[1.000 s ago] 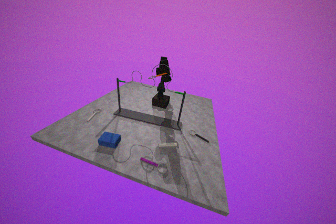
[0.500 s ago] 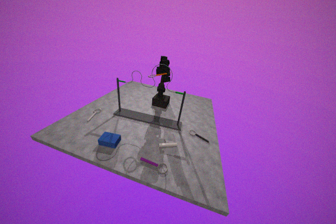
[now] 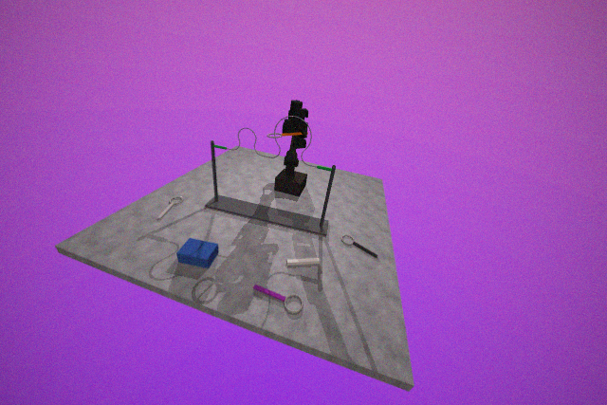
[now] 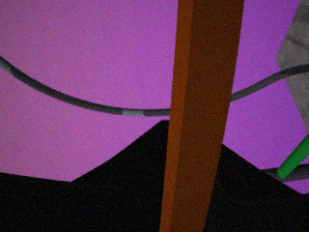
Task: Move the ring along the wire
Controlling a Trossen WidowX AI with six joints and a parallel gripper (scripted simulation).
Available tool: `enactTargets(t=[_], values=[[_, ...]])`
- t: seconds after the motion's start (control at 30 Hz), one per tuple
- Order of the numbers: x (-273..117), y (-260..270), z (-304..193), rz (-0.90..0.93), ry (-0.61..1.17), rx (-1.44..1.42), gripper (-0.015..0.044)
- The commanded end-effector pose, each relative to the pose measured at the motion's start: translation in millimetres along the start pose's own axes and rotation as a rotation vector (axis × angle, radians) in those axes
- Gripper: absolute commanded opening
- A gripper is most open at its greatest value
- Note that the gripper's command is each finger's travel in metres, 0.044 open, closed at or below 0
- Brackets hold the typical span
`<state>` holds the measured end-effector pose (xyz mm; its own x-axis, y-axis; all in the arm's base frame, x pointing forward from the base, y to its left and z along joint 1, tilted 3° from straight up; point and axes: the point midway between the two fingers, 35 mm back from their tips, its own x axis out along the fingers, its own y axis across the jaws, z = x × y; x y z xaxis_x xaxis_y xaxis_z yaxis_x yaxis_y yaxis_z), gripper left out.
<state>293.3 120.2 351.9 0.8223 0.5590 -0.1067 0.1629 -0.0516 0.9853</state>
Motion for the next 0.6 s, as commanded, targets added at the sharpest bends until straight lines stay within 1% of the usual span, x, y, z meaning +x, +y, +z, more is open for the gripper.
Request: enactTargets(t=[0.0,0.57], values=[[-0.5,2.5,-0.2,-0.01,-0.006,-0.039,-0.015],[-0.1,-1.8,0.2,-0.07,-0.02,-0.146,-0.015]])
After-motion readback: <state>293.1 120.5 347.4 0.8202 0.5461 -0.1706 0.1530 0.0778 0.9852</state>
